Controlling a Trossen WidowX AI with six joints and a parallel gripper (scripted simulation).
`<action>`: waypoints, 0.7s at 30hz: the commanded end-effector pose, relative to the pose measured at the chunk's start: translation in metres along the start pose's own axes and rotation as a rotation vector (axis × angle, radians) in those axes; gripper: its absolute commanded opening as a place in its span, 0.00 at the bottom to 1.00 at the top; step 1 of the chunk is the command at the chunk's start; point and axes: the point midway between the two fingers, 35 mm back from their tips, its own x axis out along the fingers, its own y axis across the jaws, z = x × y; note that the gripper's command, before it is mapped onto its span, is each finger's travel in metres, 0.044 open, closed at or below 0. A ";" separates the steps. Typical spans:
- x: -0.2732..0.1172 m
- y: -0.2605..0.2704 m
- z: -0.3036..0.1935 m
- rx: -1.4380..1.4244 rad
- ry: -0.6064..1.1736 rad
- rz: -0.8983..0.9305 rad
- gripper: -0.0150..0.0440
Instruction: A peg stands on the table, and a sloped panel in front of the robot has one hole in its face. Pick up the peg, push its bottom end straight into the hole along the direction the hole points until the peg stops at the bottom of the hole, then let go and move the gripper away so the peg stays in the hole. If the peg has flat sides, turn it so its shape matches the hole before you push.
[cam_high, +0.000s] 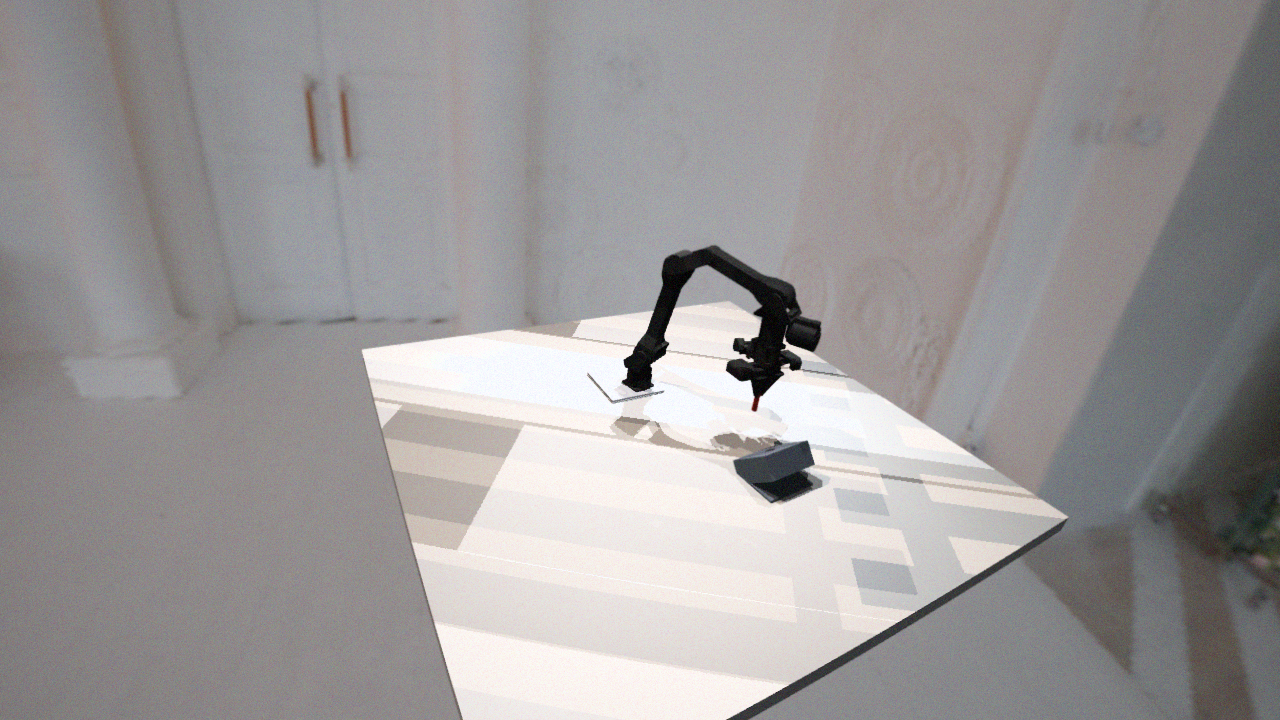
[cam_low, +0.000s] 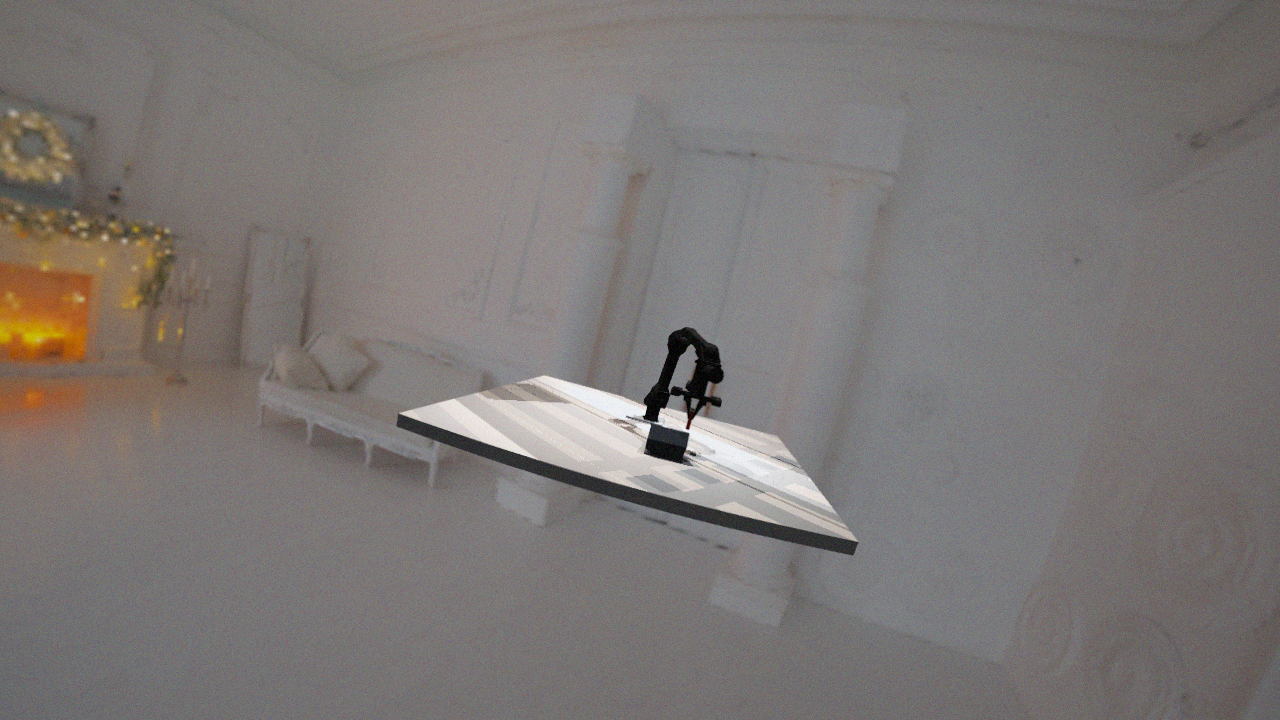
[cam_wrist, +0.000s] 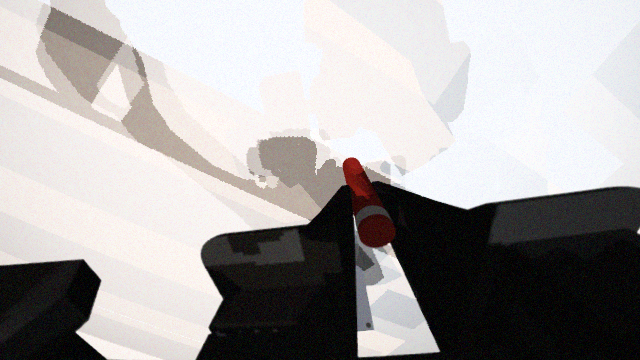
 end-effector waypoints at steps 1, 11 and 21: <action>-0.012 0.000 0.000 -0.007 -0.002 -0.005 0.25; -0.013 0.004 -0.003 0.020 0.042 -0.014 0.25; -0.014 0.009 -0.008 0.058 0.100 -0.027 0.25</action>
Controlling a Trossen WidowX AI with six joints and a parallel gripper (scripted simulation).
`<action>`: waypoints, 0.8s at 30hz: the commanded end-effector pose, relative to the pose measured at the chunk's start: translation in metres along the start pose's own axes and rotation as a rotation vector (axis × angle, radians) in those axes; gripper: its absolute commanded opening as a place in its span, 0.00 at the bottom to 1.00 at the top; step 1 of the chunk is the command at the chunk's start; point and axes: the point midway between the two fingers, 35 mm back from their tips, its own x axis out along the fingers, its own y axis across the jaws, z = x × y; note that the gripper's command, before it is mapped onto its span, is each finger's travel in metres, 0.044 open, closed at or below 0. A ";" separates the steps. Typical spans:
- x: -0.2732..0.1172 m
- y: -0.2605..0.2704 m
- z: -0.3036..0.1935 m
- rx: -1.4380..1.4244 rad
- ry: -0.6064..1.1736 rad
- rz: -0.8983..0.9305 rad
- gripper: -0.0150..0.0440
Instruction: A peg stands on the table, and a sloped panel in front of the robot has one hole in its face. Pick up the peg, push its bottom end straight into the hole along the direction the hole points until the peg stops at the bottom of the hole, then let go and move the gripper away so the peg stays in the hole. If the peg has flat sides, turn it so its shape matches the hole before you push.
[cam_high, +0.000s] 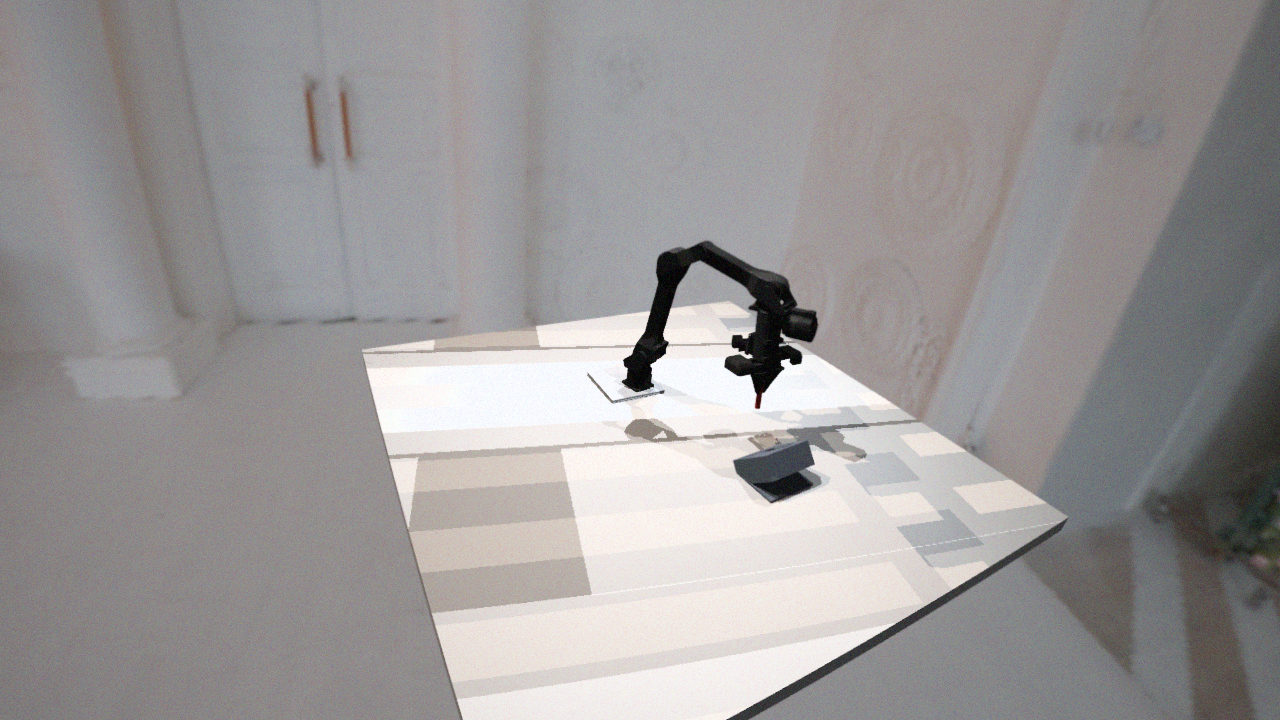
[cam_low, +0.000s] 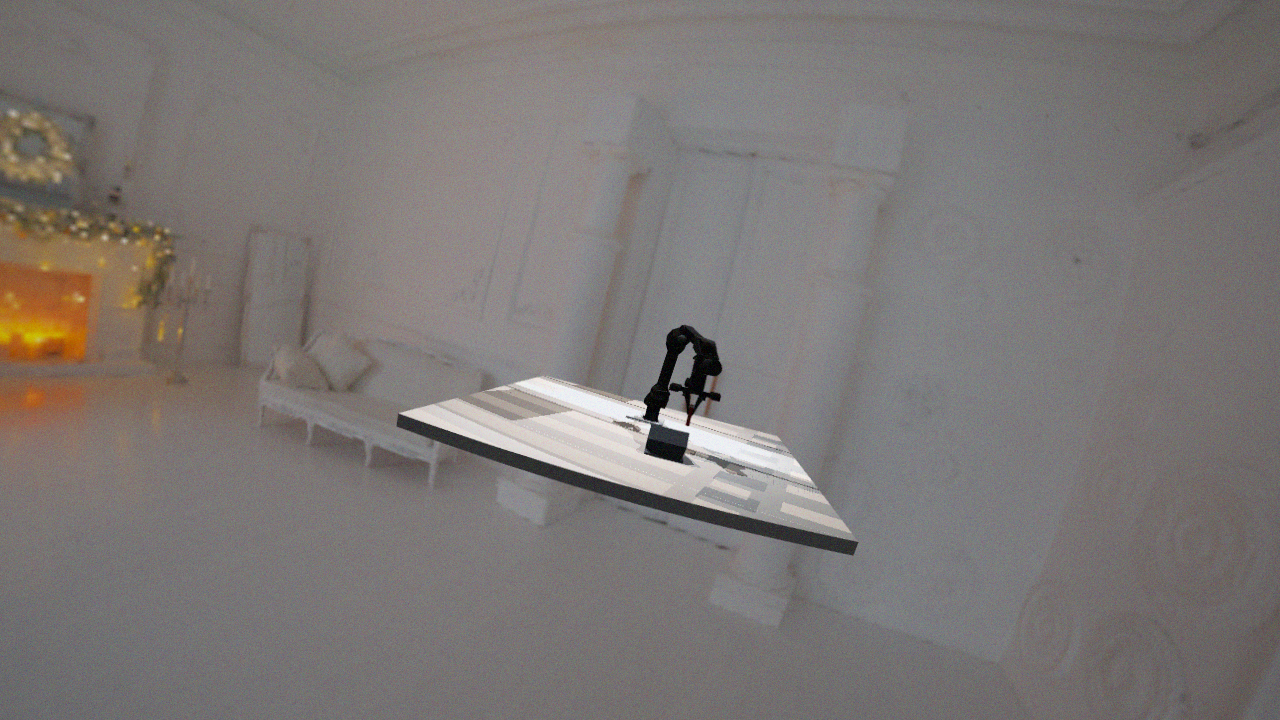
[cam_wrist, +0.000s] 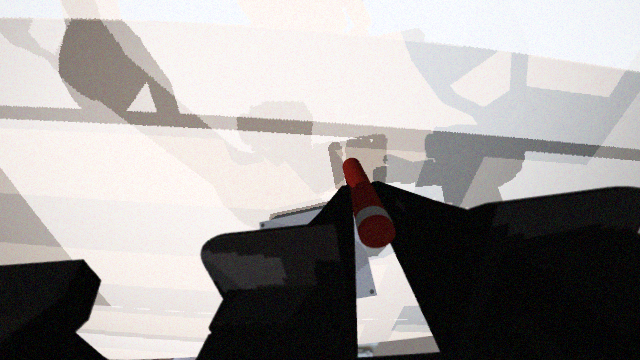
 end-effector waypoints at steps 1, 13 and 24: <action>0.000 0.003 -0.002 0.023 0.025 0.000 0.25; -0.001 0.010 -0.007 0.068 0.095 -0.017 0.25; -0.003 0.016 -0.011 0.111 0.160 -0.033 0.25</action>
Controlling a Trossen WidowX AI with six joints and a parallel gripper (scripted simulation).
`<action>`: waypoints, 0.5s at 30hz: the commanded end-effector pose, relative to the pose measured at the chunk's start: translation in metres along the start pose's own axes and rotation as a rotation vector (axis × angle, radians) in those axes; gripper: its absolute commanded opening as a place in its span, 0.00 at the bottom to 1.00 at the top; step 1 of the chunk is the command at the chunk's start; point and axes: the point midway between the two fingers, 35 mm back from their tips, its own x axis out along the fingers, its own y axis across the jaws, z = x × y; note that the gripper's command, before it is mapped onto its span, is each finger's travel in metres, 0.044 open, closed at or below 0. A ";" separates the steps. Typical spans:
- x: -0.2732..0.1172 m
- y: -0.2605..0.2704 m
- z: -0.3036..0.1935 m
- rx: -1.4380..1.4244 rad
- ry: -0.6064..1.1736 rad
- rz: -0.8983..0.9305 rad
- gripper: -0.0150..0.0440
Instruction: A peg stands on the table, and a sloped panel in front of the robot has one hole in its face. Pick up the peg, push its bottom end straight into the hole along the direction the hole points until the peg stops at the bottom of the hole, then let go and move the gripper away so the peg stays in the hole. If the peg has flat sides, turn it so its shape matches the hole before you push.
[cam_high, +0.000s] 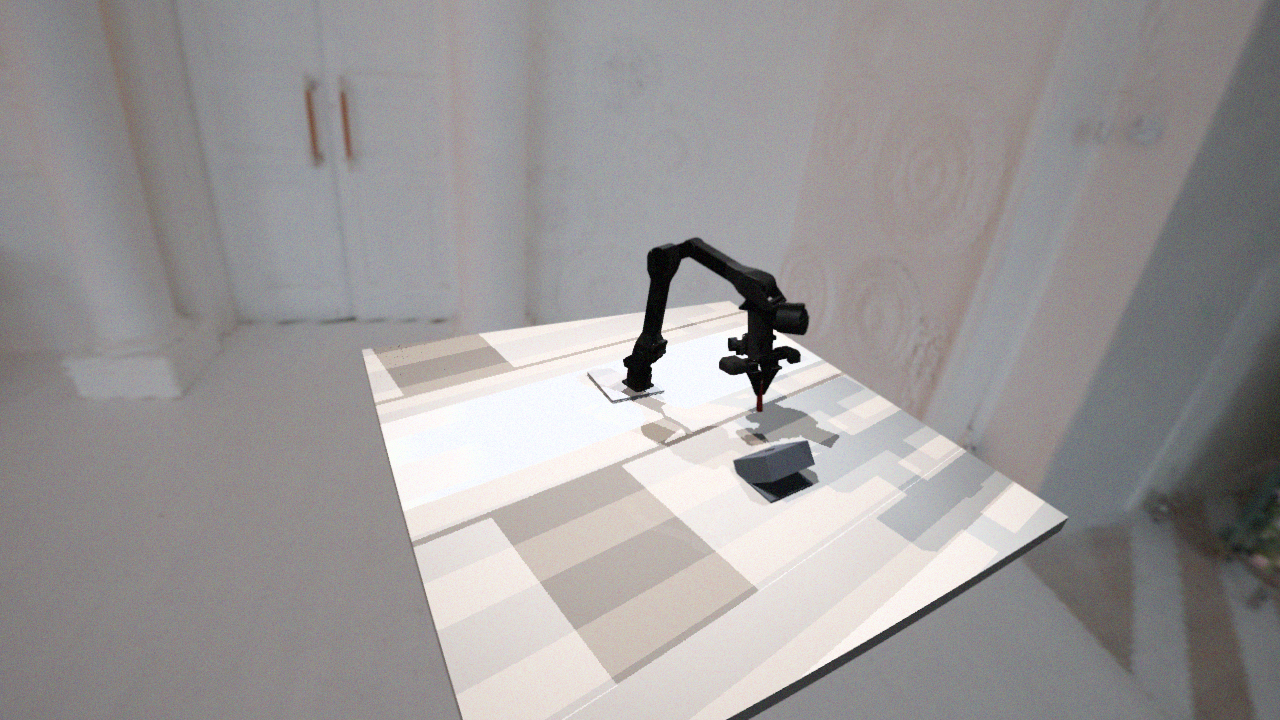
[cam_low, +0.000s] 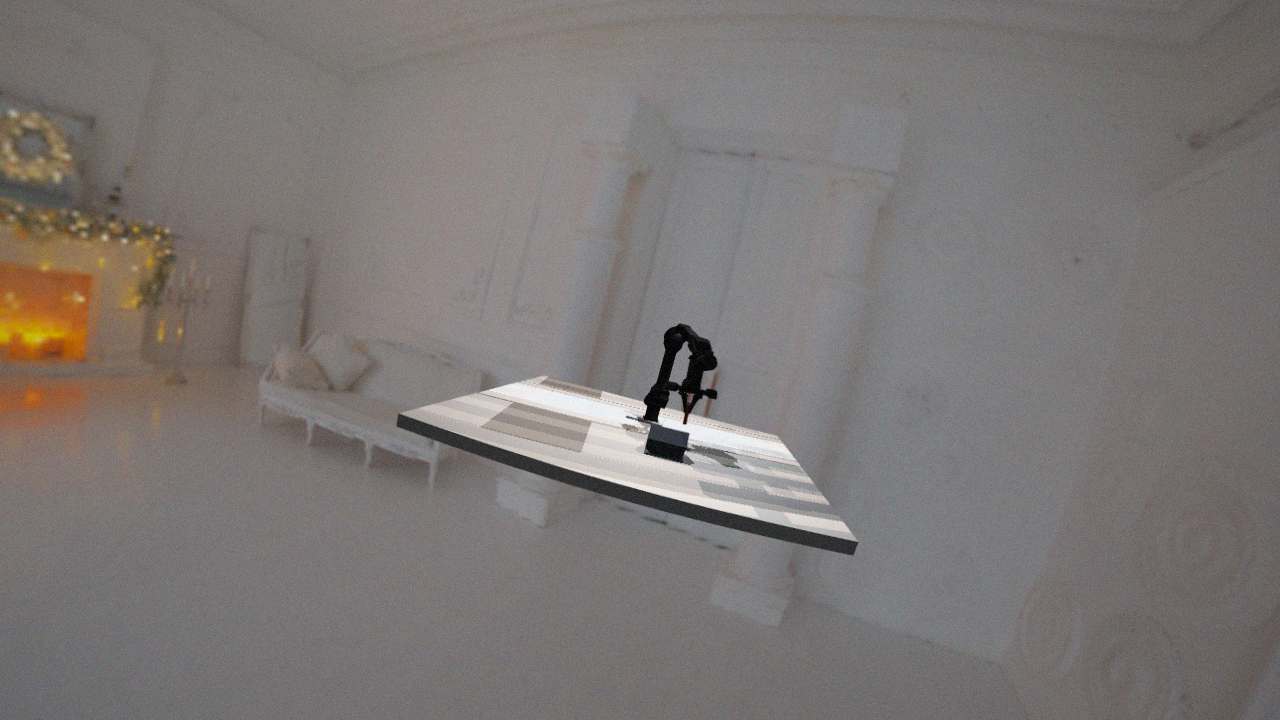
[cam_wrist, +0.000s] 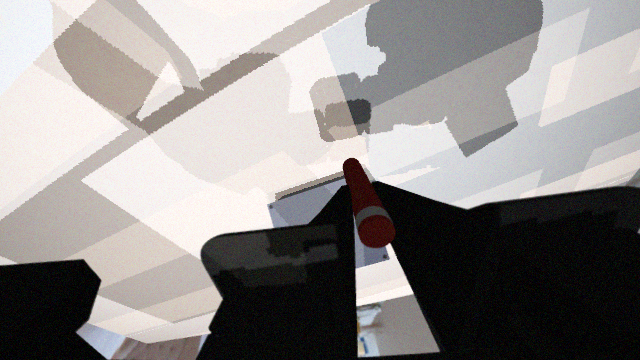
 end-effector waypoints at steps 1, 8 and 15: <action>0.000 0.004 -0.002 0.024 0.025 -0.001 0.25; -0.001 0.007 -0.005 0.051 0.066 -0.011 0.25; -0.002 0.011 -0.008 0.079 0.107 -0.022 0.25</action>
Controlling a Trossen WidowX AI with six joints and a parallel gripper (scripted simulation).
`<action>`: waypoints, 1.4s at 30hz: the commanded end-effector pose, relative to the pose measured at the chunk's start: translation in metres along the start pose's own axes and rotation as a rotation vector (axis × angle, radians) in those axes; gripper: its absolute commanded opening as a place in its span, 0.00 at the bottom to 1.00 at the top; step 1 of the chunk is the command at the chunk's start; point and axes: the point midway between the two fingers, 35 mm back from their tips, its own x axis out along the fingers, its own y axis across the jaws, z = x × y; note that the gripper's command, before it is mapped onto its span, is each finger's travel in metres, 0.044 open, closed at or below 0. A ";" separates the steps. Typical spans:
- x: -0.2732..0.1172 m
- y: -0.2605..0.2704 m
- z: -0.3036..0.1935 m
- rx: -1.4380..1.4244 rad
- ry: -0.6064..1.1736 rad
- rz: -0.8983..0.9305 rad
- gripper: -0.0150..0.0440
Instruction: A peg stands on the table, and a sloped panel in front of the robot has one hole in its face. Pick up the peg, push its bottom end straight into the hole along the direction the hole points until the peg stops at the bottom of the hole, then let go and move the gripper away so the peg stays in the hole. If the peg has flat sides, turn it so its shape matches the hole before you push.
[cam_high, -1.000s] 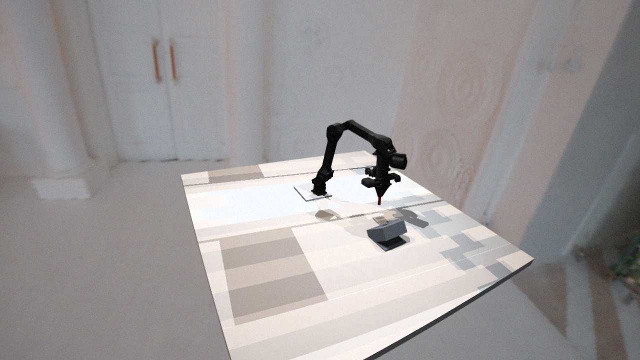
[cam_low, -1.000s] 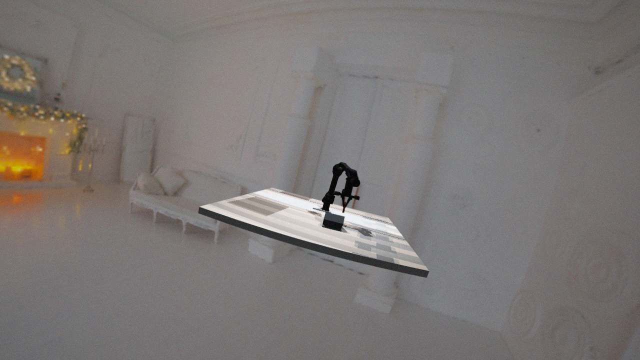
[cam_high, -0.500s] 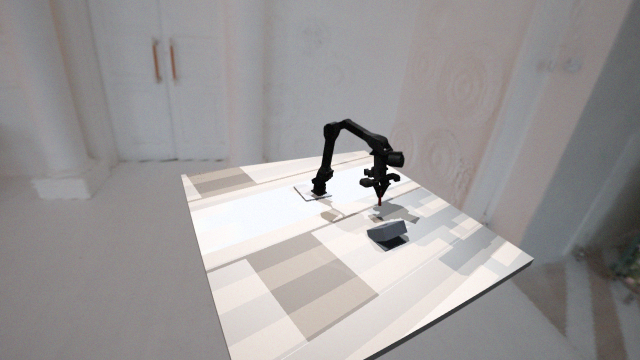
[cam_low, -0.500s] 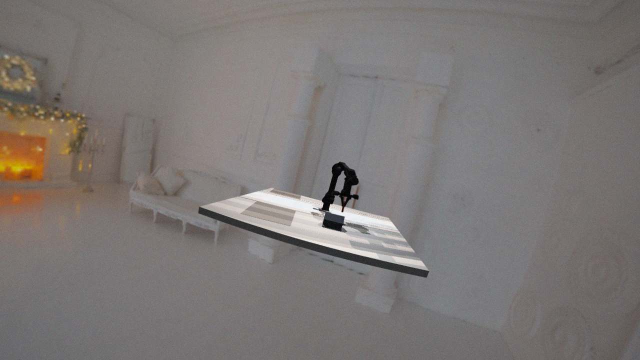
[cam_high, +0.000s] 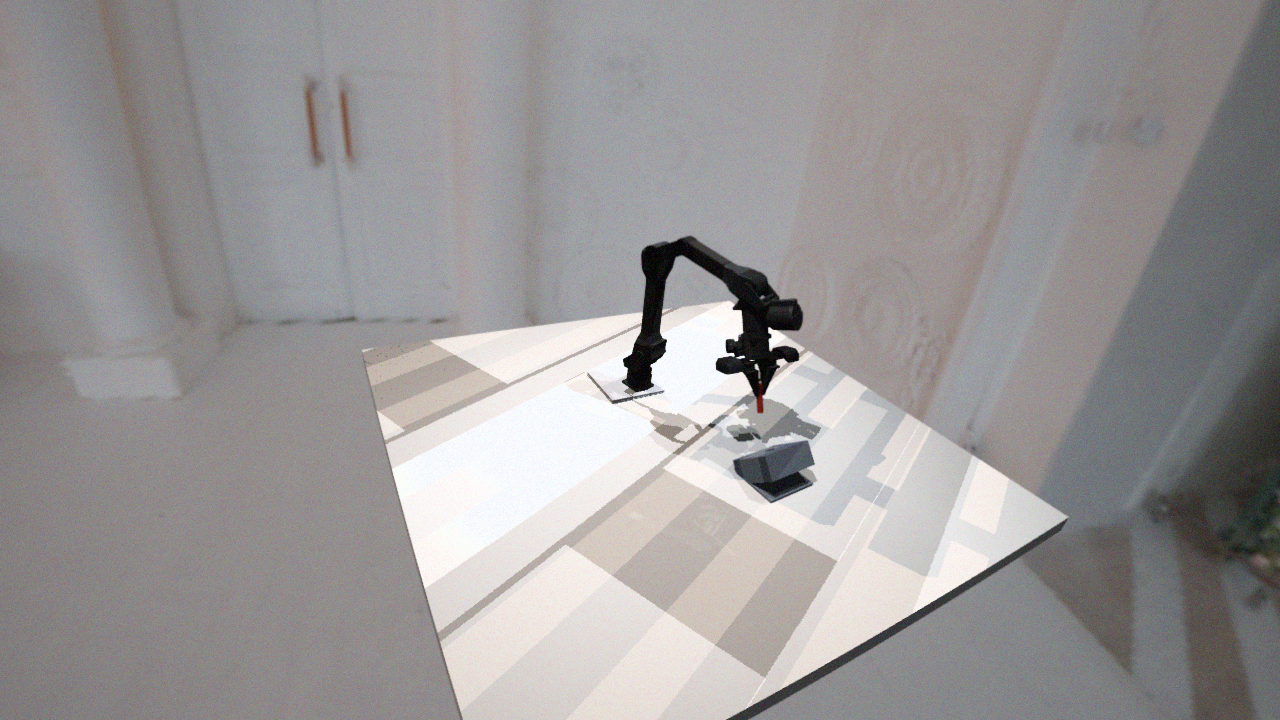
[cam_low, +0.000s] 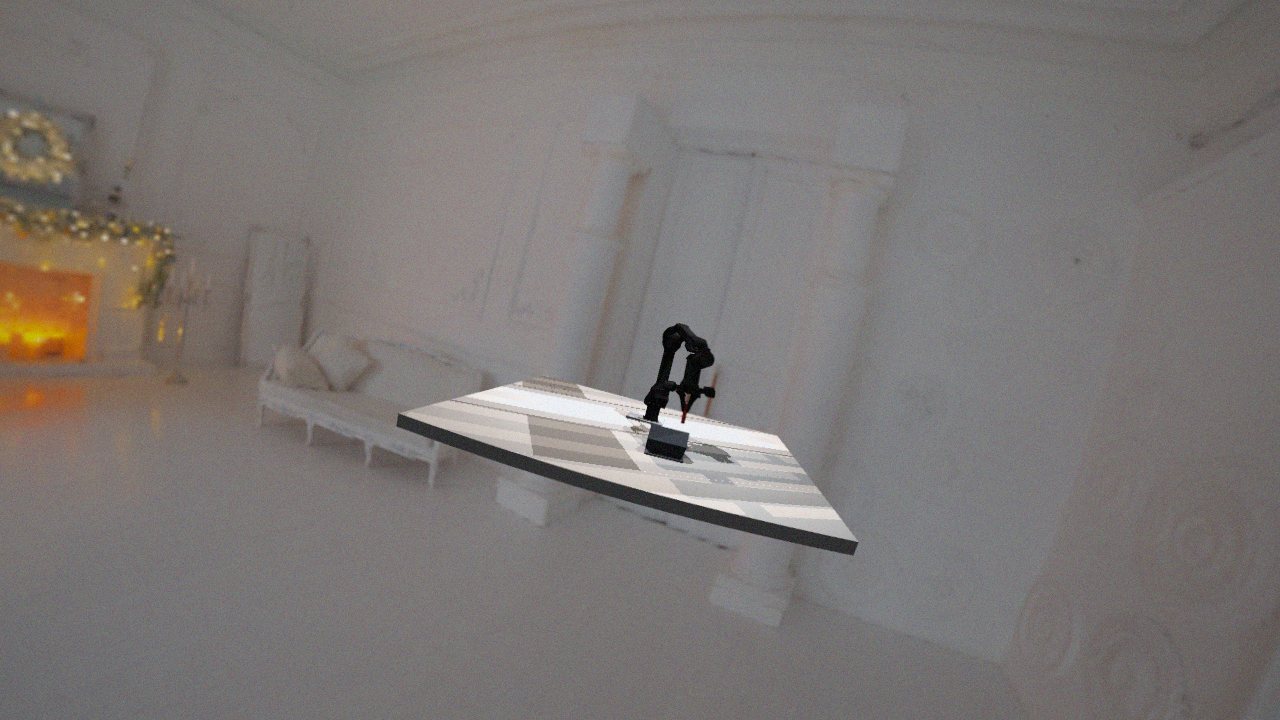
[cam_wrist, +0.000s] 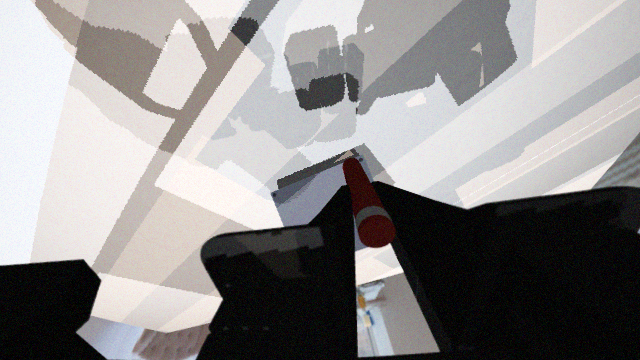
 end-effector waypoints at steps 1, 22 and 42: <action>0.000 0.004 -0.002 0.024 0.025 -0.001 0.25; -0.004 0.015 -0.011 0.110 0.147 -0.036 0.25; -0.004 0.023 -0.020 0.177 0.240 -0.066 0.25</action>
